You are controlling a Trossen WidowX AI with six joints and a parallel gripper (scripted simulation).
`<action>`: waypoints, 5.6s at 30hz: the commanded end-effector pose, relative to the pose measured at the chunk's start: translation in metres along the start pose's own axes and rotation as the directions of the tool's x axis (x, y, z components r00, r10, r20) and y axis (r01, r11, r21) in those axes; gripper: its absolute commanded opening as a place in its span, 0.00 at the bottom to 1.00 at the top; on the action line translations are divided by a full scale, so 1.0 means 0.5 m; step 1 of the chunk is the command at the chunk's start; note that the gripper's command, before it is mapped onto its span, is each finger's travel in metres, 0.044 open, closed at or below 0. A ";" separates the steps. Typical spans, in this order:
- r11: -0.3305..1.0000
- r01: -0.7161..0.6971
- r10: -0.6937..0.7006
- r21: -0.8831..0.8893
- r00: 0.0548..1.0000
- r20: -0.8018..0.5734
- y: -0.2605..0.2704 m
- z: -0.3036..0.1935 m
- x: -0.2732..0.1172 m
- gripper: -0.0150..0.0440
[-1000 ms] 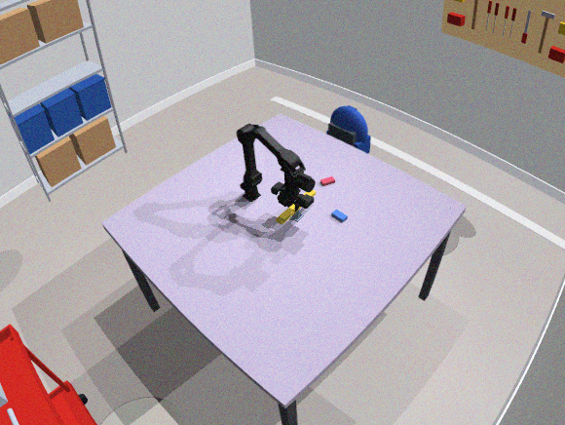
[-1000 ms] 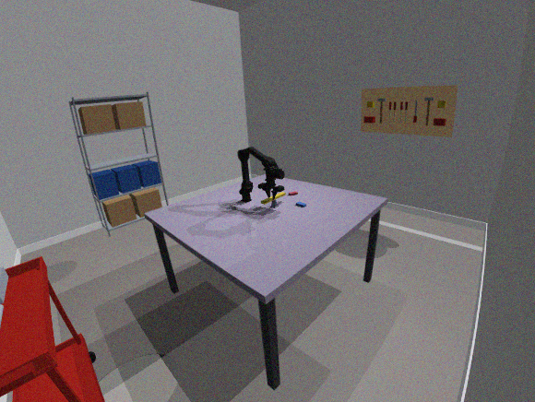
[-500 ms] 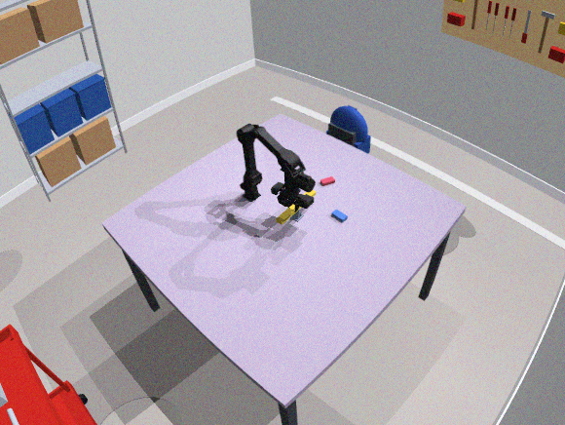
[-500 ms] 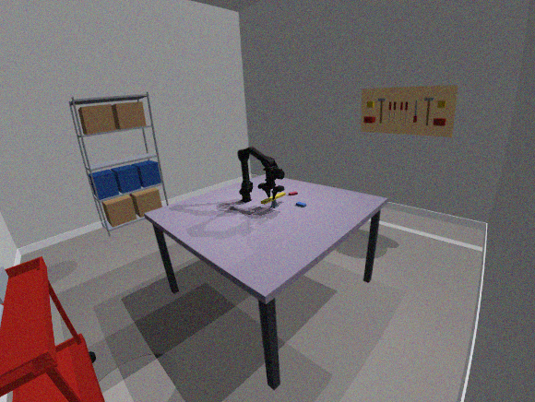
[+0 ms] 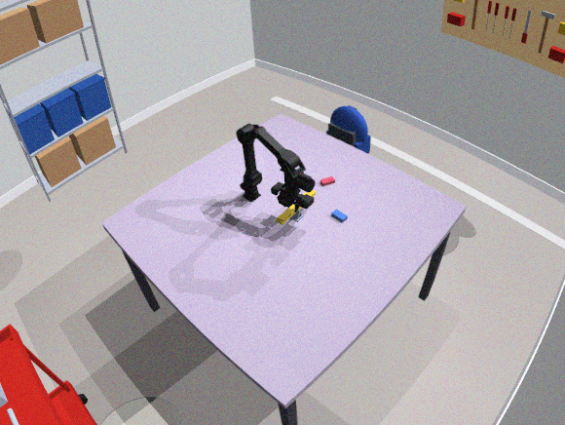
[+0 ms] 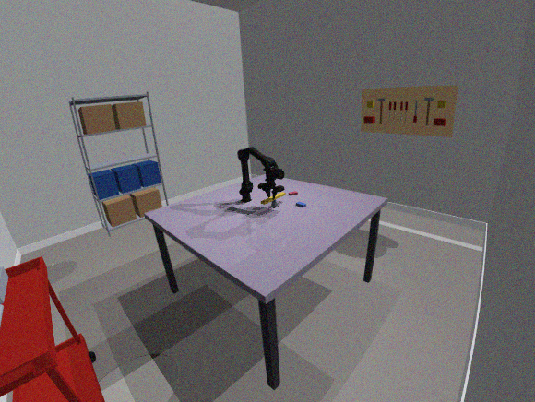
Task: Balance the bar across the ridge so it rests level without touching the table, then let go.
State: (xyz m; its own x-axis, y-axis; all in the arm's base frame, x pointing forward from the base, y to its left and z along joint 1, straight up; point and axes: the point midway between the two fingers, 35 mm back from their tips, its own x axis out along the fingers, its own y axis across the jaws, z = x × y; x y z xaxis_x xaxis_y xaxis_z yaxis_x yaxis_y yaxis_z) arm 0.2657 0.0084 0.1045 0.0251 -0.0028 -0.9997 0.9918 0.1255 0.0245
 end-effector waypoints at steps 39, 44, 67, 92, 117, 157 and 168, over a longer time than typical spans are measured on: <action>1.000 -0.001 0.001 0.005 1.000 -0.004 0.000 0.000 0.004 0.25; 1.000 -0.001 0.001 0.005 1.000 -0.004 0.000 0.000 0.004 0.25; 1.000 -0.002 0.002 0.002 1.000 0.000 0.000 0.001 0.003 0.25; 1.000 -0.002 0.002 0.002 1.000 0.000 0.000 0.001 0.003 0.54; 1.000 -0.002 0.002 0.002 1.000 0.000 0.000 0.001 0.003 0.54; 1.000 -0.003 0.003 0.002 1.000 0.000 0.003 0.001 -0.013 1.00; 1.000 -0.003 0.003 0.002 1.000 0.000 0.000 0.001 -0.197 1.00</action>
State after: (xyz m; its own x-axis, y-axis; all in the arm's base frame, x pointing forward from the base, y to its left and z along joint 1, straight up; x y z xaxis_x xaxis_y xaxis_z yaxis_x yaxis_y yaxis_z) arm 0.2664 0.0081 0.1953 0.0417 -0.0017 -0.9991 0.9915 0.1235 0.0411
